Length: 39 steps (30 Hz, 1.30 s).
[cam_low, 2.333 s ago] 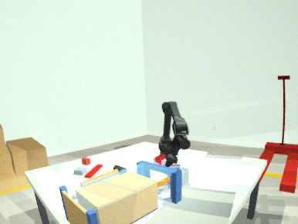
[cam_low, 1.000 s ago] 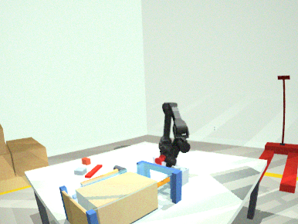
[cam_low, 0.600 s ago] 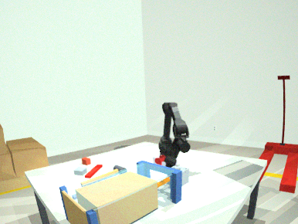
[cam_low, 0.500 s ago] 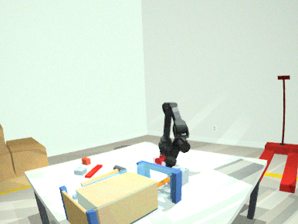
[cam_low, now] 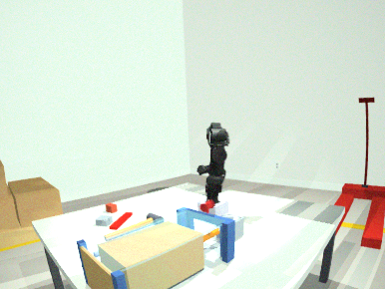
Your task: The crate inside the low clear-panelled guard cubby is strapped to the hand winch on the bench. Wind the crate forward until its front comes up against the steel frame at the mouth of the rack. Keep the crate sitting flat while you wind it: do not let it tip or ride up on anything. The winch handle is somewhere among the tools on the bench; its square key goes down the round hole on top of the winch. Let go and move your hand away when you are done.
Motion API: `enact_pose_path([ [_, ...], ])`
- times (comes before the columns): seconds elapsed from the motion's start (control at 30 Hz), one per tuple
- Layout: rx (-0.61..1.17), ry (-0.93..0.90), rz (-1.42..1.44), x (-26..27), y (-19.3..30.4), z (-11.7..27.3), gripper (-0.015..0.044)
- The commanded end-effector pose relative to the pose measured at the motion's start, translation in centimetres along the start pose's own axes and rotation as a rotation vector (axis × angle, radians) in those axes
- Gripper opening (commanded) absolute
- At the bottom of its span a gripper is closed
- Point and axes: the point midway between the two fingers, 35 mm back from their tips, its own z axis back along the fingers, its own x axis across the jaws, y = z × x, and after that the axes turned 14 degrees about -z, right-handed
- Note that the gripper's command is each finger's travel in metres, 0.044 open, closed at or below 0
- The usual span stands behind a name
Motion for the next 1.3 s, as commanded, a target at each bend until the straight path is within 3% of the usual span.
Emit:
enact_pose_path([
  [0.0, 0.068, 0.020, 0.013, -0.52, -0.07, 1.92, 0.0440],
  [0.13, 0.047, 0.001, 0.006, -0.36, -0.12, 1.64, 0.0440],
  [0.7, 0.047, 0.001, 0.006, -0.36, -0.12, 1.64, 0.0000],
  [1.27, 0.067, 0.020, 0.009, -0.38, -0.07, 1.68, 0.0000],
])
